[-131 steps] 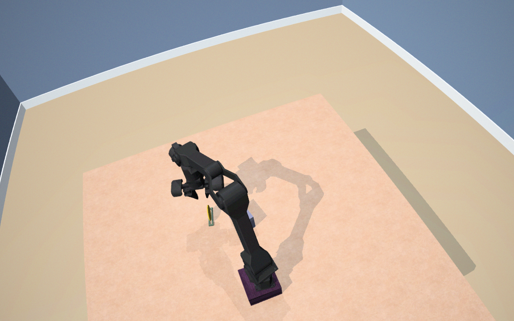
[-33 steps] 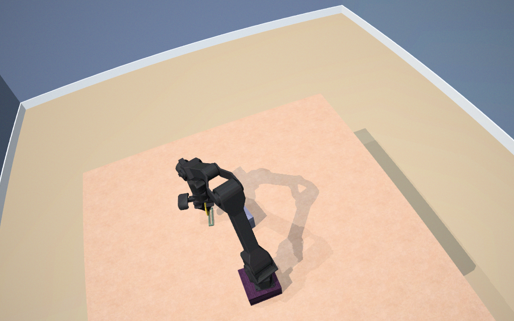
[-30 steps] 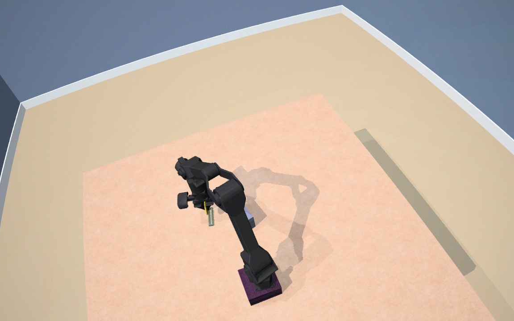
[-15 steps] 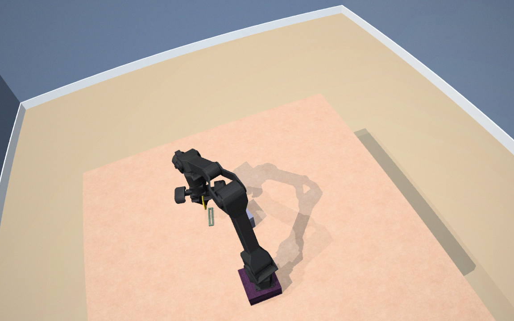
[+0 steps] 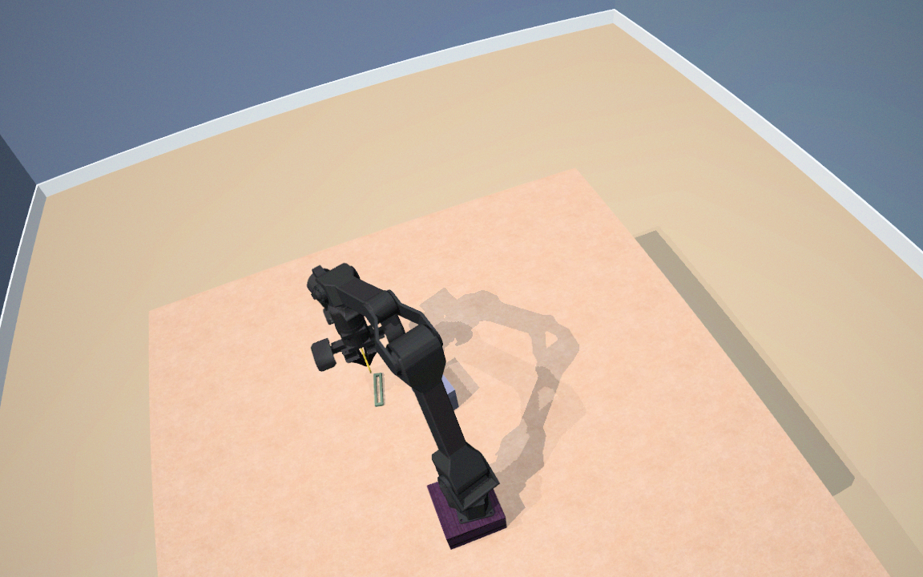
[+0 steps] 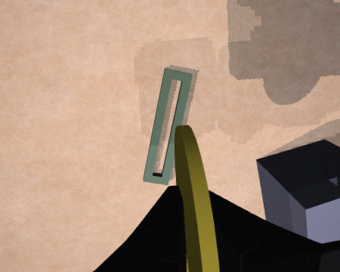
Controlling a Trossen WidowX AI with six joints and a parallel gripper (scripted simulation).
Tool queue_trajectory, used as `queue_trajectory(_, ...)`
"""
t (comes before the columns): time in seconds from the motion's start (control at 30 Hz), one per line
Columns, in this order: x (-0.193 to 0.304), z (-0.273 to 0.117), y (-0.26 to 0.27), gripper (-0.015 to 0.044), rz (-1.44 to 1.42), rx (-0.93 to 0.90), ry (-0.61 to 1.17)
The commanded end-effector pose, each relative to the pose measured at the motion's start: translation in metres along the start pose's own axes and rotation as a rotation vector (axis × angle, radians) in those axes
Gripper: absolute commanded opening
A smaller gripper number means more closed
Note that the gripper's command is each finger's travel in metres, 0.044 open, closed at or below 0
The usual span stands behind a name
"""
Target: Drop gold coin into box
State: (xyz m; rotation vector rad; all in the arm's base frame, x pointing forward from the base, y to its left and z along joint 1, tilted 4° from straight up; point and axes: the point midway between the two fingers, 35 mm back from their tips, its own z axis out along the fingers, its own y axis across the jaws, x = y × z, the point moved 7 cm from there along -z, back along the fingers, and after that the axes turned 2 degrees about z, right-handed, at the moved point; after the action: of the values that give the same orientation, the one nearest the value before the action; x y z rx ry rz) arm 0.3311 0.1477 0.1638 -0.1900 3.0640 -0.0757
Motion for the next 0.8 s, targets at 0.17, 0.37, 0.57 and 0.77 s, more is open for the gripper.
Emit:
queue_trajectory(0.17, -0.003, -0.002, 0.001, 0.0, -0.188, -0.002, -0.004)
queue_trajectory(0.37, -0.002, -0.002, -0.003, 0.0, -0.19, -0.002, -0.003)
queue_trajectory(0.57, 0.004, -0.003, -0.017, 0.0, -0.19, -0.001, -0.003)
queue_trajectory(0.77, 0.011, -0.004, -0.031, 0.0, -0.19, 0.0, -0.002)
